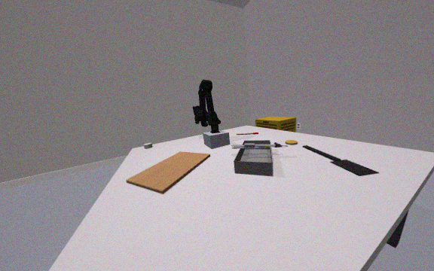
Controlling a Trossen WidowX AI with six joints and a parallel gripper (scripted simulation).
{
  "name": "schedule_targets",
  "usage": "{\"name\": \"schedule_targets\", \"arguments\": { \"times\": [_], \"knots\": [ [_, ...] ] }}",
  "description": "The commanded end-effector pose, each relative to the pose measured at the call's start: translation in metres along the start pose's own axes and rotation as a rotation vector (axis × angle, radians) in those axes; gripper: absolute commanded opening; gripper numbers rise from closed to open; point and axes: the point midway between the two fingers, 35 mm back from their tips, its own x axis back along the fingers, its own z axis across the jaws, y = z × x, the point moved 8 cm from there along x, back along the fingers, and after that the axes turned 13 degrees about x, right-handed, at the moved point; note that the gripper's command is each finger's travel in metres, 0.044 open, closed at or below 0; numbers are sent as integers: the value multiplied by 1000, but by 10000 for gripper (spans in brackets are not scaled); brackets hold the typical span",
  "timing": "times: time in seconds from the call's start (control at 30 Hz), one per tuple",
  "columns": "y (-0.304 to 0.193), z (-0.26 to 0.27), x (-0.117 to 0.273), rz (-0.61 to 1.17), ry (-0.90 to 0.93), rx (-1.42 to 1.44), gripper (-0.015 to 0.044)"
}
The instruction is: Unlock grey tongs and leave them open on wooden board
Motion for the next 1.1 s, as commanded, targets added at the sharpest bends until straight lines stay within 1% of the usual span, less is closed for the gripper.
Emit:
{"name": "schedule_targets", "arguments": {
  "times": [0.0,0.13,0.17,0.3,0.47,0.63,0.8,1.0,1.07],
  "knots": [
    [0,-1,1,-1,-6,-2,374],
    [-1,-11,12,-9,-88,-37,269],
    [-1,-13,16,-14,-115,-52,260],
    [2,-26,37,-39,-244,-99,260],
    [3,-48,81,-101,-483,-155,260],
    [6,-58,130,-179,-702,-191,260],
    [9,-55,179,-277,-909,-202,260],
    [10,-37,249,-424,-1176,-208,260],
    [10,-34,257,-453,-1221,-204,260]
  ]
}}
